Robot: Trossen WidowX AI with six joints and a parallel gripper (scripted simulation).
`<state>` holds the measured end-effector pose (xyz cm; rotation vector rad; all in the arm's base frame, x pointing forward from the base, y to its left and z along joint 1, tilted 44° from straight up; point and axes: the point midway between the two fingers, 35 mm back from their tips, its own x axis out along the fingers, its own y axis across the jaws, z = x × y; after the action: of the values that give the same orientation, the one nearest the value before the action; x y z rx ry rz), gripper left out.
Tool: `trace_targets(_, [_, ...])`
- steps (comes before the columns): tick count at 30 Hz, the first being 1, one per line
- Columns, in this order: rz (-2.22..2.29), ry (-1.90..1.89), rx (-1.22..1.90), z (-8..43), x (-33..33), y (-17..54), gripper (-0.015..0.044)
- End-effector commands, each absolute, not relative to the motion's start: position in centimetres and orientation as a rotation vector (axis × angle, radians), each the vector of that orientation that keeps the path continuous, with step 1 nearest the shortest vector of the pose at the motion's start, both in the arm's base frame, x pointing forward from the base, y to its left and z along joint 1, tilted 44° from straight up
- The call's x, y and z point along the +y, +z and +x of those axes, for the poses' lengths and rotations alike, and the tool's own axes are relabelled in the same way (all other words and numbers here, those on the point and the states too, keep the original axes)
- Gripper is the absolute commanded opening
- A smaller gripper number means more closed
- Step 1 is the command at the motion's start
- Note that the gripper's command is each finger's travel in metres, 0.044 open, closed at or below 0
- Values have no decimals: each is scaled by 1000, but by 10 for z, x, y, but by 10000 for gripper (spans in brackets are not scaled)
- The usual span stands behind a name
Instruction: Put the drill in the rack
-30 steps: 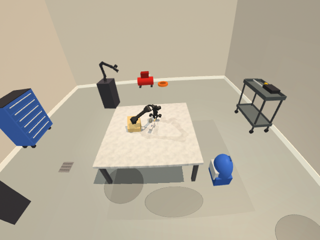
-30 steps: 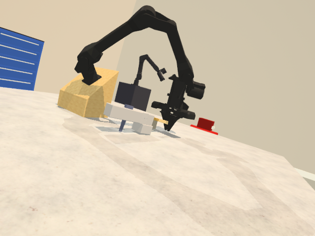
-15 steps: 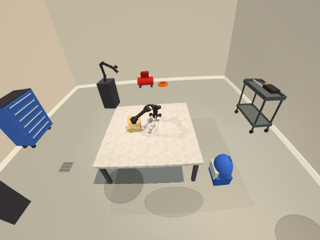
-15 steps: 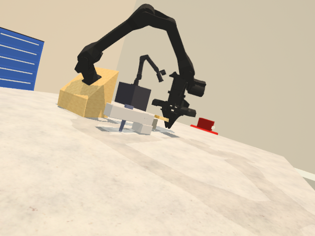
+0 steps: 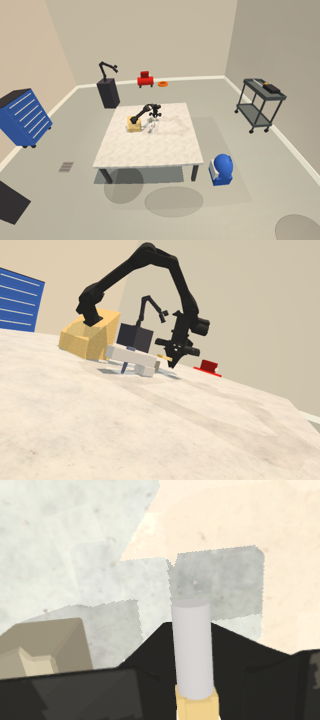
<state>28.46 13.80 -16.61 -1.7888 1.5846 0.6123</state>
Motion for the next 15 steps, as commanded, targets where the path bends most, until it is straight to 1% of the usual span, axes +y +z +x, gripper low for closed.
trace_targets(1, [-1783, 613, 1586, 284, 140, -164, 0])
trace_targets(15, [-1783, 613, 1586, 283, 146, -157, 0])
